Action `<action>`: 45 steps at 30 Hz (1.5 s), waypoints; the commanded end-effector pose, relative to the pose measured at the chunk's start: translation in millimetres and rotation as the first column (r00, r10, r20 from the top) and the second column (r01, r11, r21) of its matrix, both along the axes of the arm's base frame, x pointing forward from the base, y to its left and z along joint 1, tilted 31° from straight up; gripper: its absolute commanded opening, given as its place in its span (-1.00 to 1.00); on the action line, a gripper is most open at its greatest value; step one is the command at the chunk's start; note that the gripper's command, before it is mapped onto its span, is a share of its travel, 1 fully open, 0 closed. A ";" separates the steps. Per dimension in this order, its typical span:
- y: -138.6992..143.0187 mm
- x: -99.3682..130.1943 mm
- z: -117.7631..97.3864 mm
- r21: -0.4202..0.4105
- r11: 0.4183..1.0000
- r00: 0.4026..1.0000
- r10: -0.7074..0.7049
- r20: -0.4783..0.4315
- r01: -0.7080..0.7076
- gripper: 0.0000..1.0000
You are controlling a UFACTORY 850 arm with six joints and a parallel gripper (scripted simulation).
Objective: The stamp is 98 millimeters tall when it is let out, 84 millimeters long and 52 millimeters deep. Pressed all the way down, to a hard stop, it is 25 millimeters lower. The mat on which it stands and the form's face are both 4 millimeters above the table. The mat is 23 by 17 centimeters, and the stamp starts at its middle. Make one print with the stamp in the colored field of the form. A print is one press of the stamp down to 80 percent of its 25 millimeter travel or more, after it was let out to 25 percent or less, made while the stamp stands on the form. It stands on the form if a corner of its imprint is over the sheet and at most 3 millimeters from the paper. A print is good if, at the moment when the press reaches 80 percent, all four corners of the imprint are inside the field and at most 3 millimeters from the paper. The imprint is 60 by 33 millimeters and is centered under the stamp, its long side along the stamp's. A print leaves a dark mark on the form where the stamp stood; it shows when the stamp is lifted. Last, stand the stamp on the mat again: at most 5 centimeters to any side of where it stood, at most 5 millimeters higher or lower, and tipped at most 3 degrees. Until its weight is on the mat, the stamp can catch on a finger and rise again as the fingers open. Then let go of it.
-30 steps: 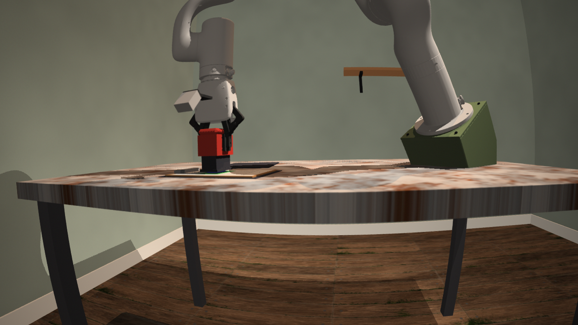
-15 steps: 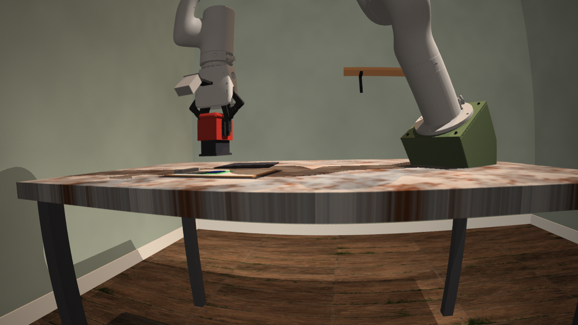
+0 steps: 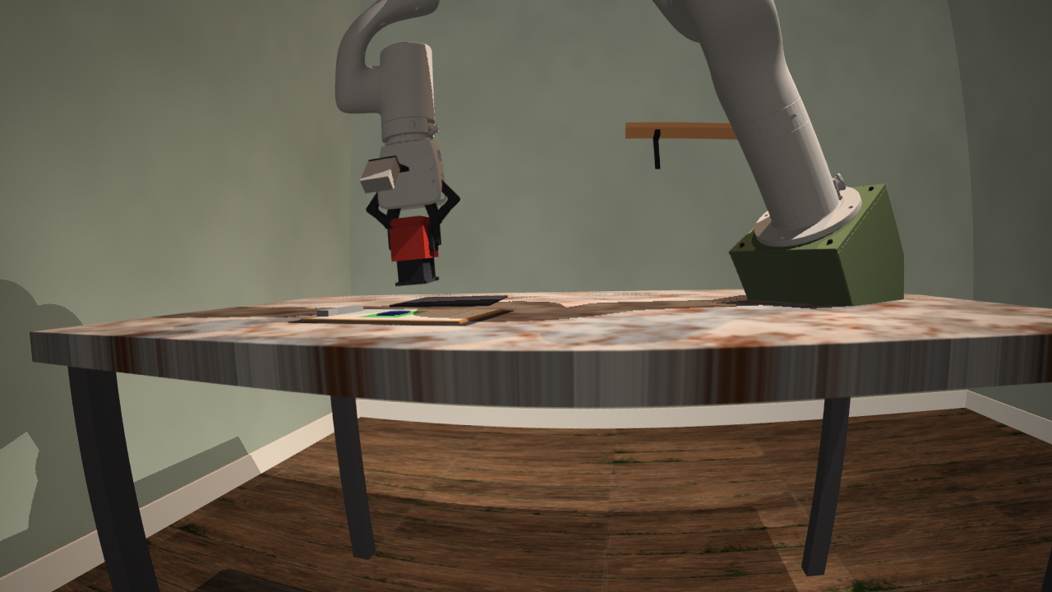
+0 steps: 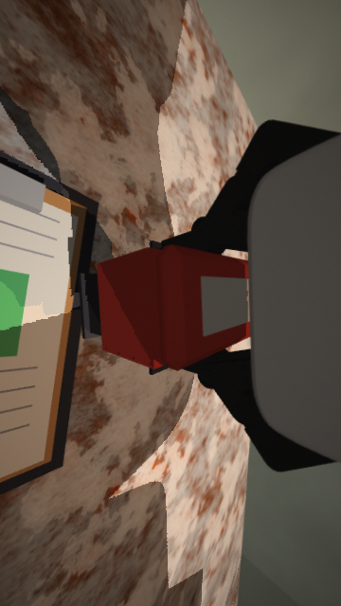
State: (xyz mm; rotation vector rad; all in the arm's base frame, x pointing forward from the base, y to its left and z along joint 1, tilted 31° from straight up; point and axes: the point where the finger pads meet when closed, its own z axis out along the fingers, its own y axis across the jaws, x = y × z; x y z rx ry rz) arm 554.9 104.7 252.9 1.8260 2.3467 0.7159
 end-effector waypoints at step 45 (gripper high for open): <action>-171.8 35.6 -52.2 -0.031 0.982 0.976 0.188 0.107 -0.186 -0.29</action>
